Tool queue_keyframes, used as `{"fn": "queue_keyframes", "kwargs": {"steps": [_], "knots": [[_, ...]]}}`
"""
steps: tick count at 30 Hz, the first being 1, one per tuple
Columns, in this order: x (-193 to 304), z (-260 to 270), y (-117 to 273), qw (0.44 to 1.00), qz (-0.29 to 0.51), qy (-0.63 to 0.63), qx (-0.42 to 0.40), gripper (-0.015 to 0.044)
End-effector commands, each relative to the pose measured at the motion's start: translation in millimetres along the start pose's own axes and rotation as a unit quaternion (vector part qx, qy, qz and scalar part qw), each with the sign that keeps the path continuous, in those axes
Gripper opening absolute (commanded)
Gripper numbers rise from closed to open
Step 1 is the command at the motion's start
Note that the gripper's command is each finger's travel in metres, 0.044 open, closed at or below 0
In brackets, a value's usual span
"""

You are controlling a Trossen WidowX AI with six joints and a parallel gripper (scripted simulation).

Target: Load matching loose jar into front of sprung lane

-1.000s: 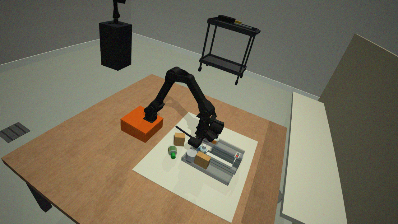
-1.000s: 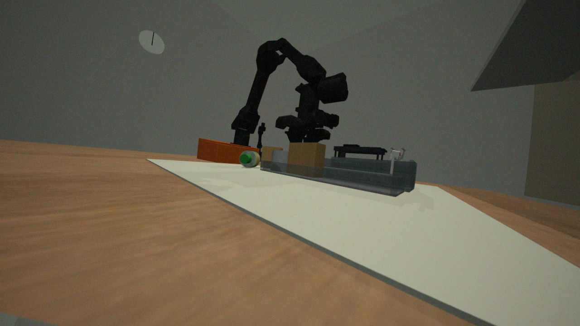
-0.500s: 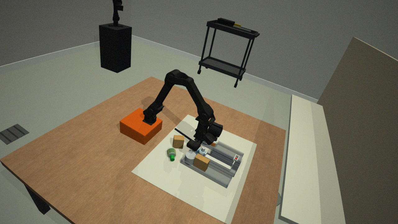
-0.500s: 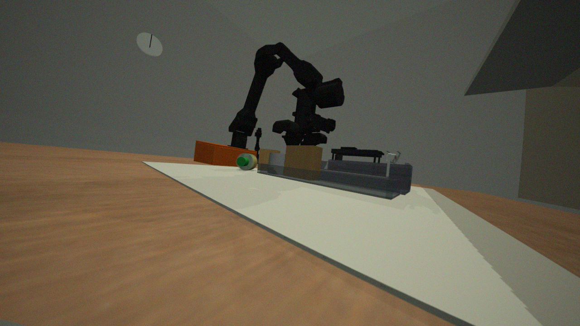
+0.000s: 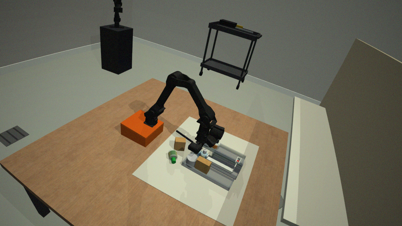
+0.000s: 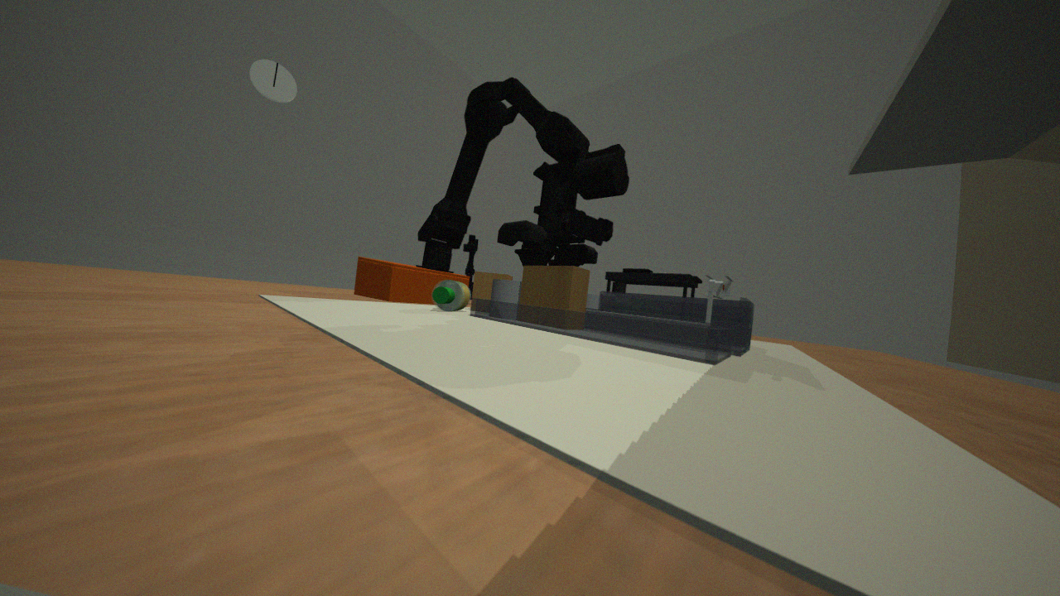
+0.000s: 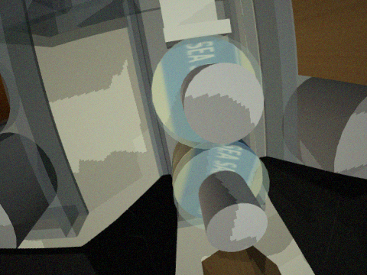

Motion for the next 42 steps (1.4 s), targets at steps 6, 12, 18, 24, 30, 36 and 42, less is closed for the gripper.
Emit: {"fn": "queue_keyframes", "kwargs": {"steps": [6,12,18,24,30,36,42], "knots": [[-0.2,0.2,-0.1,1.000,-0.008,0.002,-0.001,0.0000],[0.8,0.1,-0.1,1.000,-0.008,0.002,-0.001,0.0000],[1.8,0.0,-0.2,1.000,-0.007,0.002,-0.001,0.0000],[2.8,-0.1,-0.2,1.000,-0.007,0.002,-0.001,0.0000],[3.8,-0.2,-0.2,1.000,-0.007,0.002,-0.001,0.0000],[4.8,-0.3,-0.3,1.000,-0.007,0.002,-0.001,0.0000],[5.8,-0.3,-0.3,1.000,-0.007,0.002,-0.001,0.0000]]}}
Point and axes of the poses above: the point midway between the two fingers, 35 mm back from their tips, its own y axis back along the fingers, its own z axis across the jaws, x = y × z, the point moved 10 cm from there along y, back along the fingers, and after that the axes turned 5 degrees about -y, right-handed, at the moved point
